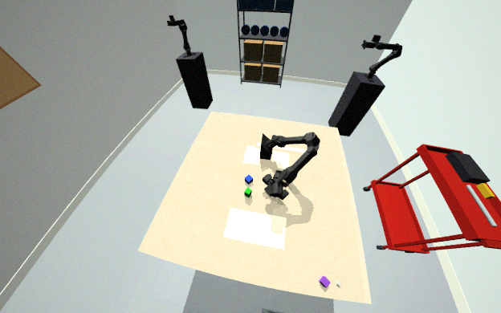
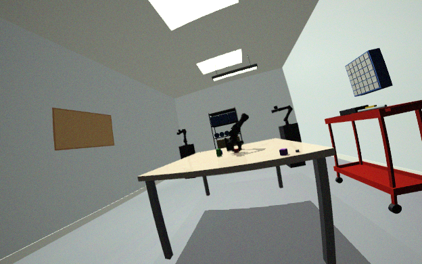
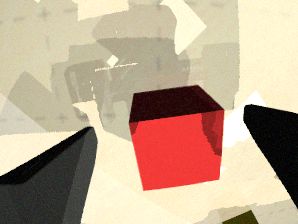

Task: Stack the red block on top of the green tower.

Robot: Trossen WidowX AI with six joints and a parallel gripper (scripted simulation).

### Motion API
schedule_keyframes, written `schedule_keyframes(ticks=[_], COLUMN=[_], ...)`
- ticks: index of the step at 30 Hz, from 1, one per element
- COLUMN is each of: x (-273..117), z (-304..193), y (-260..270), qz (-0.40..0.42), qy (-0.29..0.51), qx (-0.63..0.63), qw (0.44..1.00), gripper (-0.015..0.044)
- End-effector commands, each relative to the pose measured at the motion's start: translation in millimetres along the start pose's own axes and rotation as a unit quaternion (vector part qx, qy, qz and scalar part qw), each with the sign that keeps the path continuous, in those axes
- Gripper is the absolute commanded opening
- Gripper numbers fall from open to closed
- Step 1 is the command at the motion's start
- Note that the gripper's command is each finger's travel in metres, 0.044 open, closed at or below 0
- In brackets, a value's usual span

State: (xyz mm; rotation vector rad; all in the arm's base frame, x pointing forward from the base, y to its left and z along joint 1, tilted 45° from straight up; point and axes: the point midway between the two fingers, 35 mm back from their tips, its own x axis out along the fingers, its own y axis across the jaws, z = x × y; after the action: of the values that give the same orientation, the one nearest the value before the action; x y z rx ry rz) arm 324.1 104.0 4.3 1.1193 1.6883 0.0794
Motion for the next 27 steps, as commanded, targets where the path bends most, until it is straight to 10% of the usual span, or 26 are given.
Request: schedule_keyframes(ticks=[1, 9, 27], x=[-0.1, -0.1, -42.1], z=[-0.7, -0.7, 0.7], y=[0.1, 0.1, -0.2], qz=[0.002, 0.002, 0.001], qy=[0.002, 0.002, 0.001], qx=[0.002, 0.002, 0.002], qw=[1.0, 1.0, 1.0], gripper=[0.0335, 0.0125, 0.0])
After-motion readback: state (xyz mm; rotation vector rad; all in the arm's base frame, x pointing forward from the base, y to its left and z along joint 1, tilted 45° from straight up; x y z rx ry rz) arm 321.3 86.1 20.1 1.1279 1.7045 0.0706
